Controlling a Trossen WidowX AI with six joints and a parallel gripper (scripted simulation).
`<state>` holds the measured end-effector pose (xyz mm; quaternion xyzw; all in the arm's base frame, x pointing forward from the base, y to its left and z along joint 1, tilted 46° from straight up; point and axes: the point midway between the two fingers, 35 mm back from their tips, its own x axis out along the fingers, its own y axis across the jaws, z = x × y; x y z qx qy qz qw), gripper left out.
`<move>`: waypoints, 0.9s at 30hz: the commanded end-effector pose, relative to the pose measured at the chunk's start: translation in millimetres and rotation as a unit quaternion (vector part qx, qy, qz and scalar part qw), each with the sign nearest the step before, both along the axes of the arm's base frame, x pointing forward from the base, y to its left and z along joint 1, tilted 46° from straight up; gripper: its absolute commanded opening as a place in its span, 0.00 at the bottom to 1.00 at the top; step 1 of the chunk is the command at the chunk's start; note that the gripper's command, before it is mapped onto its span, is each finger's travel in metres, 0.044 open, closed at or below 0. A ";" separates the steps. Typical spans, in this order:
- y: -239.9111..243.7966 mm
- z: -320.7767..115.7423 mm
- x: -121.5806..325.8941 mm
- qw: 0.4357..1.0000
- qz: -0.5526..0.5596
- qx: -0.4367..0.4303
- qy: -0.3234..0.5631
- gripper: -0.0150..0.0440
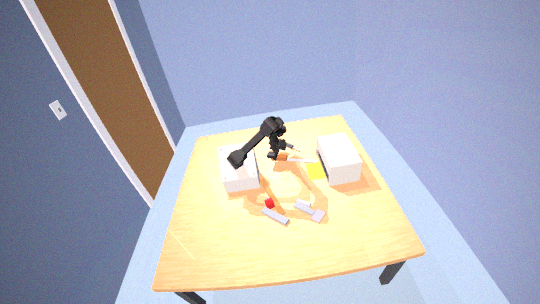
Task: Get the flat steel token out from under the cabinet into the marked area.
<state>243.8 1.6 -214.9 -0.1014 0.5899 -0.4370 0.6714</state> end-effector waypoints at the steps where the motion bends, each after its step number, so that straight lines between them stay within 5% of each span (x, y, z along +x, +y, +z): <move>1: -2.3 -1.7 -3.6 1.000 0.002 -0.001 0.004 0.71; 5: -0.2 -0.4 -0.3 1.000 0.000 0.000 0.000 0.53; 14: -0.2 -0.4 -0.3 1.000 0.000 0.000 0.000 0.43; 18: -0.2 -0.4 -0.3 1.000 0.000 0.000 0.000 0.25; 27: -3.7 2.2 8.8 1.000 0.002 0.000 0.002 0.25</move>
